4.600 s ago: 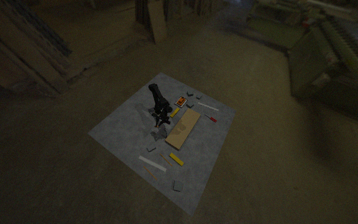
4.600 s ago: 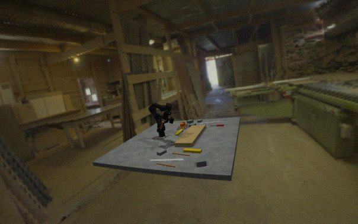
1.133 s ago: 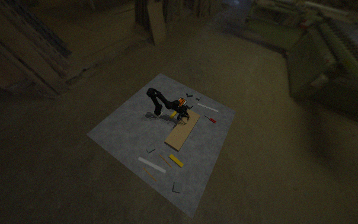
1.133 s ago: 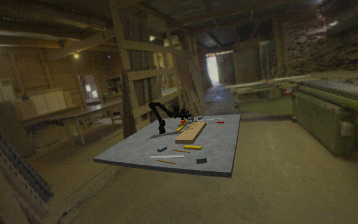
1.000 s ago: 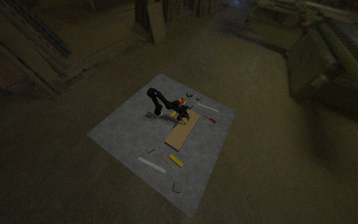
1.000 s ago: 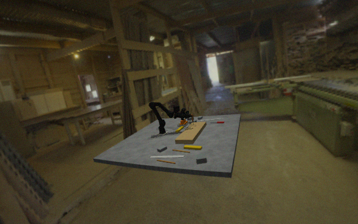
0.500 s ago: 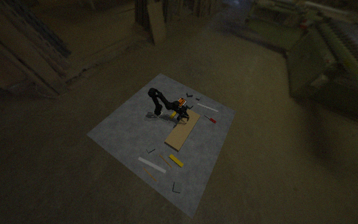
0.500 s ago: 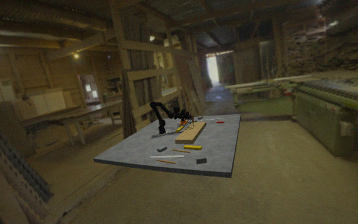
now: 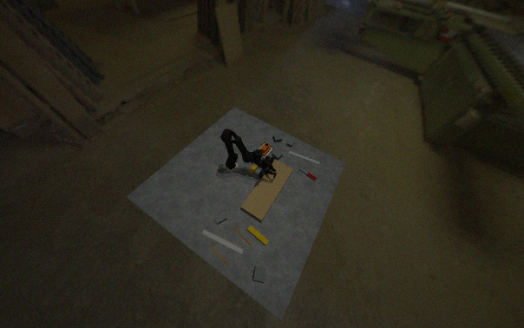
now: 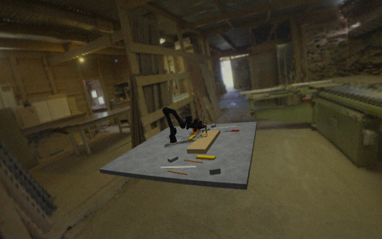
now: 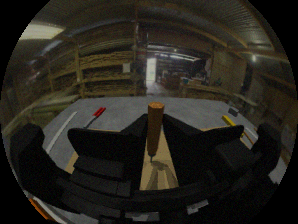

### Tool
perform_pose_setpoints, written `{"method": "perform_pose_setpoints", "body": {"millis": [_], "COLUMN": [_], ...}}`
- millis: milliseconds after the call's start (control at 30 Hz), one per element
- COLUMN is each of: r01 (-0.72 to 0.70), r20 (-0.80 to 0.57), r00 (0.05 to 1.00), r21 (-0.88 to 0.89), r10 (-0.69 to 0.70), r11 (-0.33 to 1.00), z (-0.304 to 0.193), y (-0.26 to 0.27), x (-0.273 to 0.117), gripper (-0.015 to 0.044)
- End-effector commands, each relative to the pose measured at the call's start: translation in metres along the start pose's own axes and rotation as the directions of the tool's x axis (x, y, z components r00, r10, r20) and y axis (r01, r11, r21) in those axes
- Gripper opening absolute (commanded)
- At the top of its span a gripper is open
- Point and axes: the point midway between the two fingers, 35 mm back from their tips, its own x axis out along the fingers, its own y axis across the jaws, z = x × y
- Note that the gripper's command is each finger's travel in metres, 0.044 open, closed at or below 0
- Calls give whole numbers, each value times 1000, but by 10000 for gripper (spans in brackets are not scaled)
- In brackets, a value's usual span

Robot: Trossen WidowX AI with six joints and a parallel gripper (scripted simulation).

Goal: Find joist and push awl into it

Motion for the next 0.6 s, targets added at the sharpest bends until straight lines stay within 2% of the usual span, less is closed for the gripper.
{"method": "perform_pose_setpoints", "body": {"millis": [0,567], "r01": [-1,-1], "r20": [-5,-5], "r00": [1000,1000], "r21": [-4,-4], "r10": [1,1], "r11": [1000,1000], "z": [-7,-13], "y": [0,0], "x": [0,0], "gripper": [0,0]}}
